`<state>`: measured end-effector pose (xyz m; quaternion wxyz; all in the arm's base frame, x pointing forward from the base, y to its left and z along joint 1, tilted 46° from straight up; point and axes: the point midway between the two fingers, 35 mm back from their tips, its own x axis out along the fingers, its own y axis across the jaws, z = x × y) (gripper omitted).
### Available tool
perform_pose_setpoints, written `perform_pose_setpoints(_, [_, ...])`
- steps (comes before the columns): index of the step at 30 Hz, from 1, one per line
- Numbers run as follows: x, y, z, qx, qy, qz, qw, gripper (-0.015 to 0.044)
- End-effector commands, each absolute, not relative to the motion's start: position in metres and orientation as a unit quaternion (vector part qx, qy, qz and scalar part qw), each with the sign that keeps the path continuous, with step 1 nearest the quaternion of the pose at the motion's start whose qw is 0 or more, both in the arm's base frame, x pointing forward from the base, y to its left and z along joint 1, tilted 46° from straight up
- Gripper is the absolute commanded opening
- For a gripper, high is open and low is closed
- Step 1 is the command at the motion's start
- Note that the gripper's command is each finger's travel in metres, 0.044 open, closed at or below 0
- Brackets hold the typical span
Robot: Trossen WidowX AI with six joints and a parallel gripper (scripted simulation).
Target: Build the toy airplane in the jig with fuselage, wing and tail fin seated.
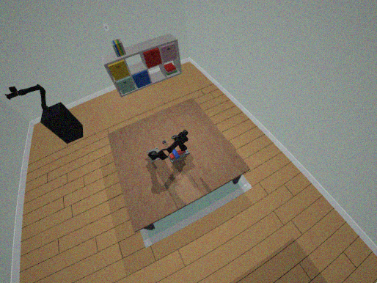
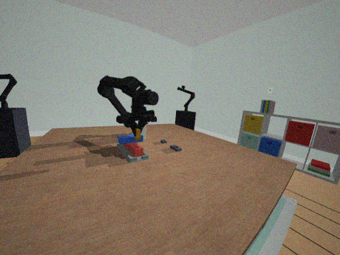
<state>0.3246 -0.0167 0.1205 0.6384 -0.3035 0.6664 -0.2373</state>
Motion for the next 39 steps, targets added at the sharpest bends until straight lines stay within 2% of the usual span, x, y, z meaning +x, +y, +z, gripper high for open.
perform_pose_setpoints(1, [0.325, -0.017, 0.121, -0.307, 0.665, -0.237, 0.638, 0.0065])
perform_pose_setpoints(33, [0.326, -0.047, 0.095, -0.307, 0.664, -0.238, 0.638, 0.0065])
perform_pose_setpoints(38, [0.326, -0.045, 0.095, -0.303, 0.666, -0.238, 0.639, 0.0031])
perform_pose_setpoints(39, [0.326, -0.045, 0.095, -0.303, 0.666, -0.238, 0.639, 0.0005])
